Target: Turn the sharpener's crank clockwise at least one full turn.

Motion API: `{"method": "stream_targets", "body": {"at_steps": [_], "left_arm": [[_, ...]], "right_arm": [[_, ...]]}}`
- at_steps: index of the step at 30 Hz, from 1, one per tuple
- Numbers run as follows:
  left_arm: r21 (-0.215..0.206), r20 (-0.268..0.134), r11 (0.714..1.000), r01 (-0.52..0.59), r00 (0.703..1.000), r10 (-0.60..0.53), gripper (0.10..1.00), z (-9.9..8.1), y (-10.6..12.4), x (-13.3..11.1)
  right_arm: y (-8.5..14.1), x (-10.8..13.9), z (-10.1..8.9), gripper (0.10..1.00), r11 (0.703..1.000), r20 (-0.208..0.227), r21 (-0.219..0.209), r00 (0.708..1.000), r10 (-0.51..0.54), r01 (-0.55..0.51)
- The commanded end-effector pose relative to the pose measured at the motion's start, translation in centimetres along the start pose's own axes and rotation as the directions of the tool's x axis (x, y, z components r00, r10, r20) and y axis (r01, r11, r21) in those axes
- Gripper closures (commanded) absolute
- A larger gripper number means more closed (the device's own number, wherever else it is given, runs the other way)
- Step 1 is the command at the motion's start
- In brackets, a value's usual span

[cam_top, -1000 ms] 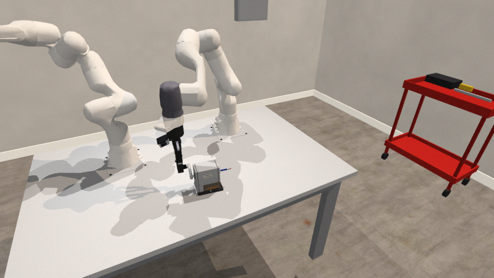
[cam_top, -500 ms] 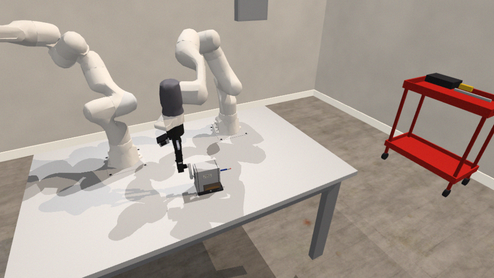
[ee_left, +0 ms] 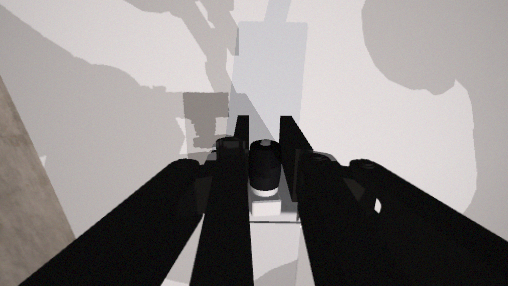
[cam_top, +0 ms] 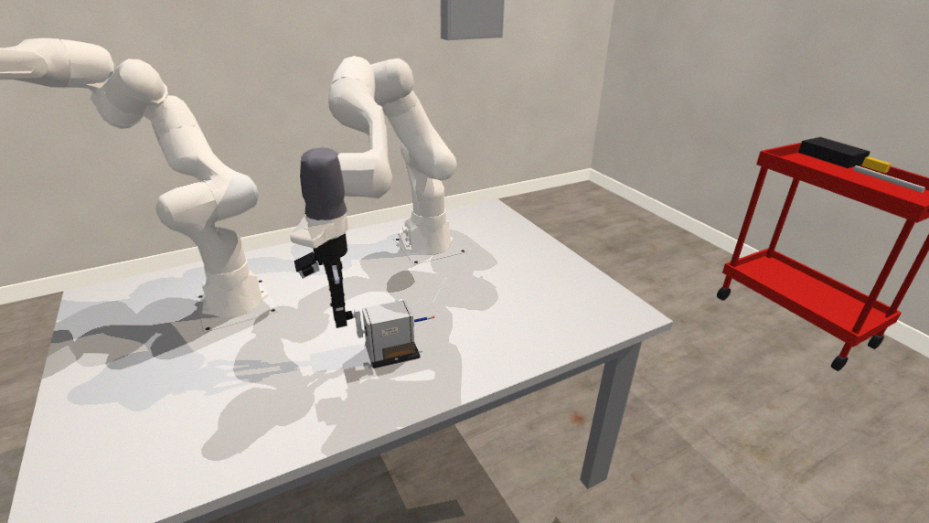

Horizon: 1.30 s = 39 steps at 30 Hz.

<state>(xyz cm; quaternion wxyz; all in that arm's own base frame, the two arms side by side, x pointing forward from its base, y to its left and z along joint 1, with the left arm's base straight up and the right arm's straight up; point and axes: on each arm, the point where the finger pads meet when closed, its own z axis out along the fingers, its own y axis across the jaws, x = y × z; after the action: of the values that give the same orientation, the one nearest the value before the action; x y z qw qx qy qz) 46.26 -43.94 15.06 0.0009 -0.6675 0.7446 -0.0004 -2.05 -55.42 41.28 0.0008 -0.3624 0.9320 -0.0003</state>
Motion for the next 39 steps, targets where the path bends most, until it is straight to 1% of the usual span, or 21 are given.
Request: {"method": "stream_targets", "body": {"at_steps": [1, 12, 31, 32, 39], "left_arm": [[-0.002, -0.001, 1.0, -0.009, 1.0, 0.009, 0.999, 0.06, -0.36, 0.0], [-0.002, -0.001, 1.0, -0.009, 1.0, 0.009, 0.999, 0.09, -1.3, 0.01], [-0.002, -0.001, 1.0, -0.009, 1.0, 0.009, 0.999, 0.09, -1.36, 0.01], [-0.002, -0.001, 1.0, -0.009, 1.0, 0.009, 0.711, 0.09, -1.36, 0.01], [-0.002, -0.001, 1.0, -0.009, 1.0, 0.009, 0.711, 0.09, -1.36, 0.01]], "right_arm": [[0.05, 0.05, -0.02, 0.098, 1.0, -0.001, -0.001, 1.0, -0.005, 0.005], [0.05, 0.05, -0.02, 0.098, 1.0, -0.001, -0.001, 1.0, -0.005, 0.005], [0.05, 0.05, -0.02, 0.098, 1.0, -0.001, -0.001, 1.0, -0.005, 0.005], [0.05, 0.05, -0.02, 0.098, 1.0, -0.001, -0.001, 1.0, -0.005, 0.005], [0.05, 0.05, -0.02, 0.098, 1.0, -0.001, -0.001, 1.0, -0.005, 0.005]]}}
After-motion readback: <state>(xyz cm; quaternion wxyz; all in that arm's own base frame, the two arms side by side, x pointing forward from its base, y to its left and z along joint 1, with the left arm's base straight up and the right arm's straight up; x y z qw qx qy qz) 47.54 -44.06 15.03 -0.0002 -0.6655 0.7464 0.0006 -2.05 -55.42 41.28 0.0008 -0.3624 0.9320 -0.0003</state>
